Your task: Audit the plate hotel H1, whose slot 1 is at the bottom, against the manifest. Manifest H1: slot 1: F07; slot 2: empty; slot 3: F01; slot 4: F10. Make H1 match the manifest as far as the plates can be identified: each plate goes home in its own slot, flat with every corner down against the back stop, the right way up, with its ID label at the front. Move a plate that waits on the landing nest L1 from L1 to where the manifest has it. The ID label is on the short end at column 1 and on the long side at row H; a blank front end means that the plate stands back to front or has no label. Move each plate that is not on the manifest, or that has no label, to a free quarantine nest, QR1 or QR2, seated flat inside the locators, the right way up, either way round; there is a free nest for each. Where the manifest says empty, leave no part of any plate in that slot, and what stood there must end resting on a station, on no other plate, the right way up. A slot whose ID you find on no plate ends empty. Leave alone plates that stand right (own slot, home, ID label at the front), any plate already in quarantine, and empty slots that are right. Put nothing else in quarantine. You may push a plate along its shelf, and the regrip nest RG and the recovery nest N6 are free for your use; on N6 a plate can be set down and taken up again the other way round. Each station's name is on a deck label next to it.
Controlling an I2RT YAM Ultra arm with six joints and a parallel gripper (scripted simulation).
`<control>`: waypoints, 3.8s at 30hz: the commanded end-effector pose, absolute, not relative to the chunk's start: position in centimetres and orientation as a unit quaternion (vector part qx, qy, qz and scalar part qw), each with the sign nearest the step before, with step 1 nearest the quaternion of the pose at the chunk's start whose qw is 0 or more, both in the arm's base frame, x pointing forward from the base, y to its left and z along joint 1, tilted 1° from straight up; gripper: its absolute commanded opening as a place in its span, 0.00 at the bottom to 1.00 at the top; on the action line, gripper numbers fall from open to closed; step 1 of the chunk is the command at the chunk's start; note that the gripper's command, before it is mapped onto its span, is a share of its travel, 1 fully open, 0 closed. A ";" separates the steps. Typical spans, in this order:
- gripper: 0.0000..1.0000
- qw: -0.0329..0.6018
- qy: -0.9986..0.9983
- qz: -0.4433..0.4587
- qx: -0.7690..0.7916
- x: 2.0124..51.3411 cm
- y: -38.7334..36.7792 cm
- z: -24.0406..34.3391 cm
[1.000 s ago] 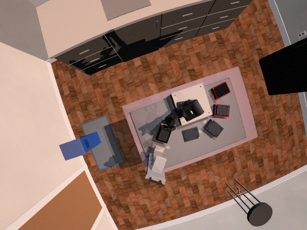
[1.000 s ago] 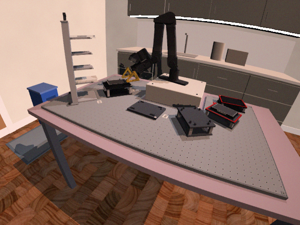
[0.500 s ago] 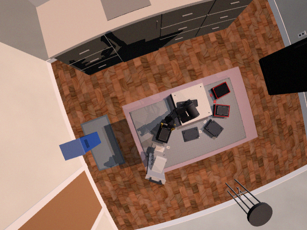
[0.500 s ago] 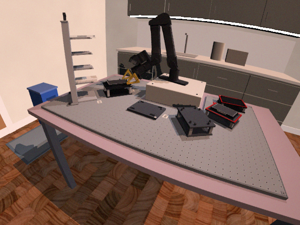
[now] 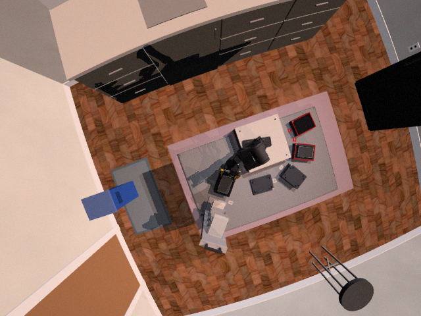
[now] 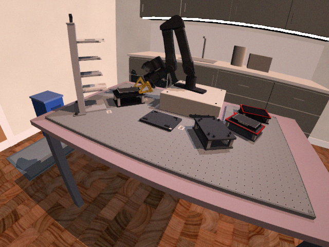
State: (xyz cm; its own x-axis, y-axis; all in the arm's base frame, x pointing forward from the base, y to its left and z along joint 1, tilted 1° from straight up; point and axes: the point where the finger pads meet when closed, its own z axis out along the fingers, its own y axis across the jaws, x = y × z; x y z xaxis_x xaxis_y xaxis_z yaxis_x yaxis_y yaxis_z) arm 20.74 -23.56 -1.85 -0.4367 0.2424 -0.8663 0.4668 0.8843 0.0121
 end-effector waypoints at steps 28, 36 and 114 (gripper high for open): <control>0.86 0.488 0.839 -0.117 0.210 20.8 -23.6 -1.7; 0.86 0.488 0.839 -0.117 0.210 20.8 -23.6 -1.4; 0.86 0.488 0.839 -0.118 0.210 20.7 -23.7 5.0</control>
State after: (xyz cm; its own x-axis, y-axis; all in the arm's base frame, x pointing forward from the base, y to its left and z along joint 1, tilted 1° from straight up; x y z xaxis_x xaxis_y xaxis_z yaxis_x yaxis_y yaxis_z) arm 20.74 -23.81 4.84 -0.4323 0.2305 -0.8718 0.4693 0.8830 0.0008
